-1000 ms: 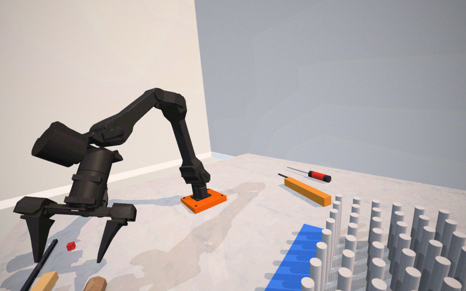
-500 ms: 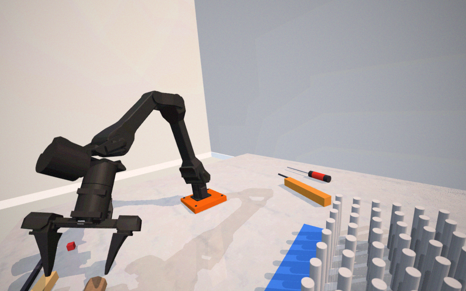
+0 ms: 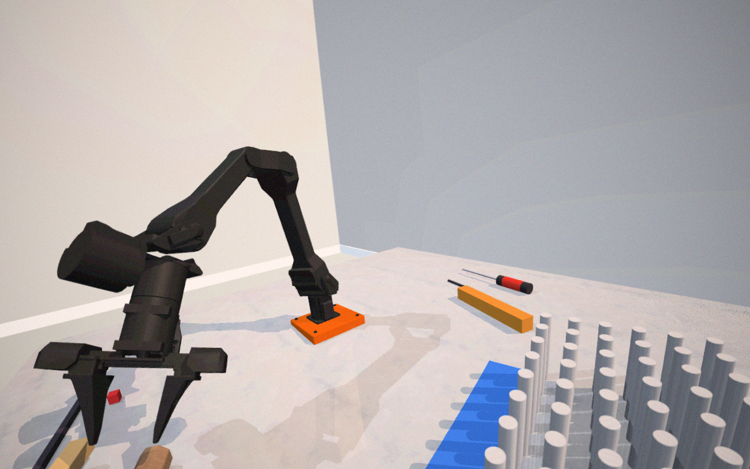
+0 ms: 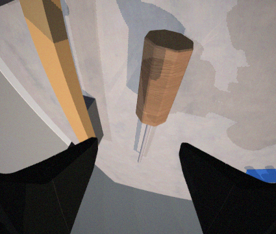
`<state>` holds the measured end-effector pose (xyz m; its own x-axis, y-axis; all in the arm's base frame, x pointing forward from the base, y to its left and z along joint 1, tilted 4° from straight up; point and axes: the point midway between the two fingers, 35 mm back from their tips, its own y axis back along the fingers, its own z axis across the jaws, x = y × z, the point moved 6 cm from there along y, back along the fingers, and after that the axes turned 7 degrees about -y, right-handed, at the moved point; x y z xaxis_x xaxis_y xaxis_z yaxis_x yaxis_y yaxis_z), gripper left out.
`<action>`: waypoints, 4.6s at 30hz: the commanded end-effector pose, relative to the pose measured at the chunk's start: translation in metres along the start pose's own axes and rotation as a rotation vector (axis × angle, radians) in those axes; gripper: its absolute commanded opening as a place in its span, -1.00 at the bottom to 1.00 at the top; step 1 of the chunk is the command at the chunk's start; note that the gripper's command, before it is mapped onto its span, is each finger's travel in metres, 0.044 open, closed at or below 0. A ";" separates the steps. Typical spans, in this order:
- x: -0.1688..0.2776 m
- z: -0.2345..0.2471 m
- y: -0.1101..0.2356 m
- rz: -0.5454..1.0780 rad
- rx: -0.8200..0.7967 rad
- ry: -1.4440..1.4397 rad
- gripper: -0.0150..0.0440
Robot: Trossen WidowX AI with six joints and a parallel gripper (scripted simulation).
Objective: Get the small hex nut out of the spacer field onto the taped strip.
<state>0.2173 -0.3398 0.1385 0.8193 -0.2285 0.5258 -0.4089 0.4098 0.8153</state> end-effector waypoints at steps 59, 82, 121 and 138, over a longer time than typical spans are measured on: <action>-0.029 -0.008 -0.045 0.006 -0.003 0.004 -0.35; 0.051 0.021 0.068 0.007 -0.005 0.002 -0.49; 0.055 -0.114 0.140 0.080 0.201 0.275 -0.49; 0.023 -0.182 0.172 0.122 0.327 0.446 -0.49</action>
<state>0.2411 -0.1185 0.2437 0.8318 0.2115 0.5133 -0.5408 0.1001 0.8352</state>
